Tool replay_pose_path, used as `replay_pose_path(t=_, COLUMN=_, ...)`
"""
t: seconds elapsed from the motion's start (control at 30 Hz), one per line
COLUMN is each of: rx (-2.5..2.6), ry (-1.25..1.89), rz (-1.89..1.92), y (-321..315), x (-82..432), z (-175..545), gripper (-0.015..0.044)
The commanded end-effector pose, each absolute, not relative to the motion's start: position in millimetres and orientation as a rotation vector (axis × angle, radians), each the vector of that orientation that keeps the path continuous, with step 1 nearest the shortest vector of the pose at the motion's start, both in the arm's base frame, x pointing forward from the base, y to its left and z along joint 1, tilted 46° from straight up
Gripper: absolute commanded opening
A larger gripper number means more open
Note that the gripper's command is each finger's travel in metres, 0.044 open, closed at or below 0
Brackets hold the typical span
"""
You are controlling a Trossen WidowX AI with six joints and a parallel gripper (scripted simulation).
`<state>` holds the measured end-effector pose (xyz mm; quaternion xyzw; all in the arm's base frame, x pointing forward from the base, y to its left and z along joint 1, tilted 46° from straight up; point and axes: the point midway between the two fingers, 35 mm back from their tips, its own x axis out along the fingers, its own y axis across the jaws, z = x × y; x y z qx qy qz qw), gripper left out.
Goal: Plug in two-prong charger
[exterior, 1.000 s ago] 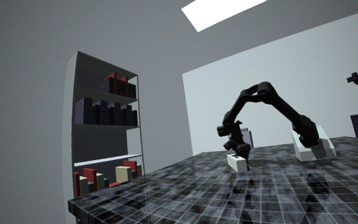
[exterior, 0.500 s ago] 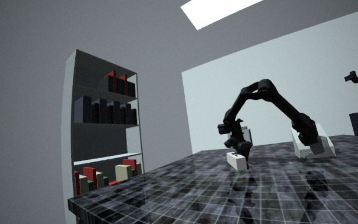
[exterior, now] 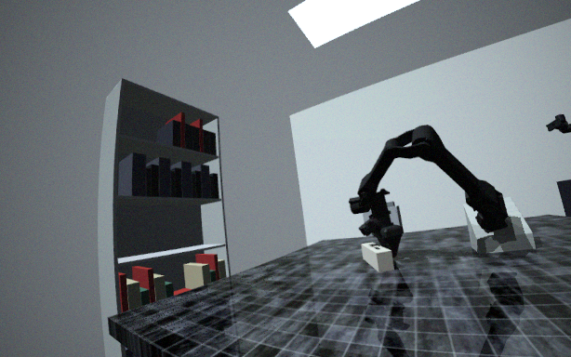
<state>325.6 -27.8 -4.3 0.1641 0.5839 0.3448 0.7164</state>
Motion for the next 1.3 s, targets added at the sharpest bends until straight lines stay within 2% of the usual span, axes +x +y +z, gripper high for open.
replay_pose_path(t=0.0, rx=0.365, ry=1.287, rz=0.767, y=-28, x=321, z=-5, gripper=0.044)
replay_pose_path(t=1.27, rx=0.365, ry=1.288, rz=0.767, y=-34, x=274, z=-22, gripper=0.044)
